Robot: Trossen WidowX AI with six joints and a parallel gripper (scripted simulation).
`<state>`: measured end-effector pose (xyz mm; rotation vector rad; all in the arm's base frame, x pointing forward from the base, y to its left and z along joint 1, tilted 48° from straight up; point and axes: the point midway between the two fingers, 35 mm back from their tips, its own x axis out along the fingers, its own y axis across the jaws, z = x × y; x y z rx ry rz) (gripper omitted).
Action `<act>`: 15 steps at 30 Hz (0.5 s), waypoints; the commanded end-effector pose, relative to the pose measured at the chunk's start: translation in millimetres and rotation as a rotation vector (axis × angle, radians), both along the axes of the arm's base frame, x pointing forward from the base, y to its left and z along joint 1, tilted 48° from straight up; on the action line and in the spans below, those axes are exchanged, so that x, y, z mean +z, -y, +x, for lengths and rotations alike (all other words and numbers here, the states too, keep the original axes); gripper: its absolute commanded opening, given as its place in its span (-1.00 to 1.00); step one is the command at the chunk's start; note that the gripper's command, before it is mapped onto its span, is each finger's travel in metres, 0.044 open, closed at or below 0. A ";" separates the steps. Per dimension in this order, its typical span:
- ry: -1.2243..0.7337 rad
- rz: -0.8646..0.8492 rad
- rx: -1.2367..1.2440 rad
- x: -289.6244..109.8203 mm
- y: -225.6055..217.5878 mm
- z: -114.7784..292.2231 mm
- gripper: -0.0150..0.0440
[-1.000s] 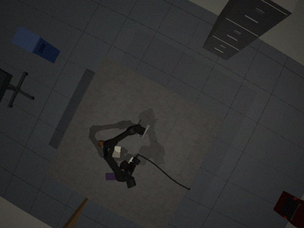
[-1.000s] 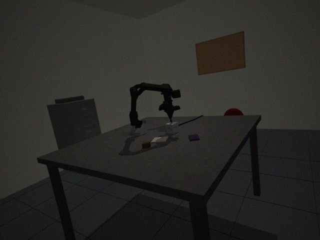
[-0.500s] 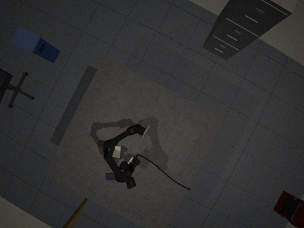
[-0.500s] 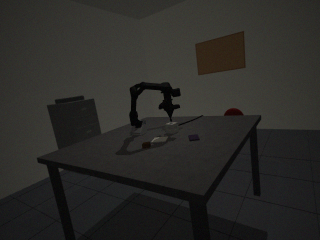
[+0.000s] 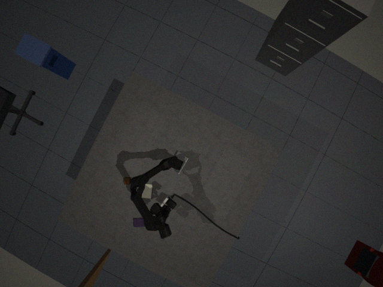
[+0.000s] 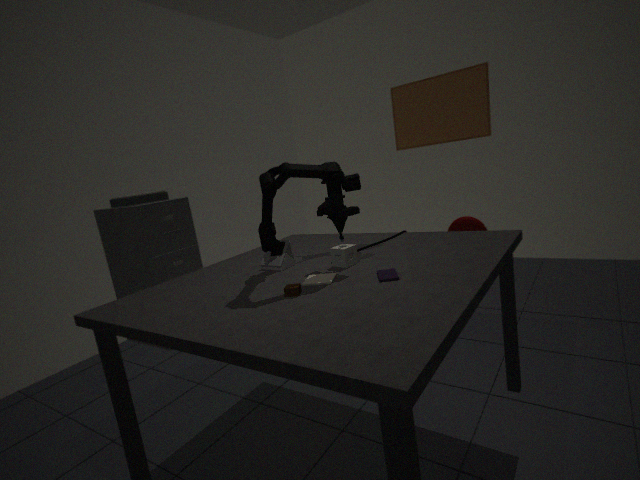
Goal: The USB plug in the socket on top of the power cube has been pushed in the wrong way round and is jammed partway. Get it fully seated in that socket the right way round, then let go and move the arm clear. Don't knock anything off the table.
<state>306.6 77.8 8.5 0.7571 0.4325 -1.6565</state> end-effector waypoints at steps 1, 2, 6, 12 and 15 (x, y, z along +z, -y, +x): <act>0.002 0.004 -0.005 1.9 -2.2 0.7 -0.49; 0.001 0.003 -0.004 1.6 -1.8 0.5 -0.49; -0.029 0.005 0.026 0.9 -1.1 0.3 -0.49; -0.140 0.017 0.132 0.5 -0.6 0.1 -0.49; -0.199 0.023 0.189 0.5 -0.5 0.1 -0.49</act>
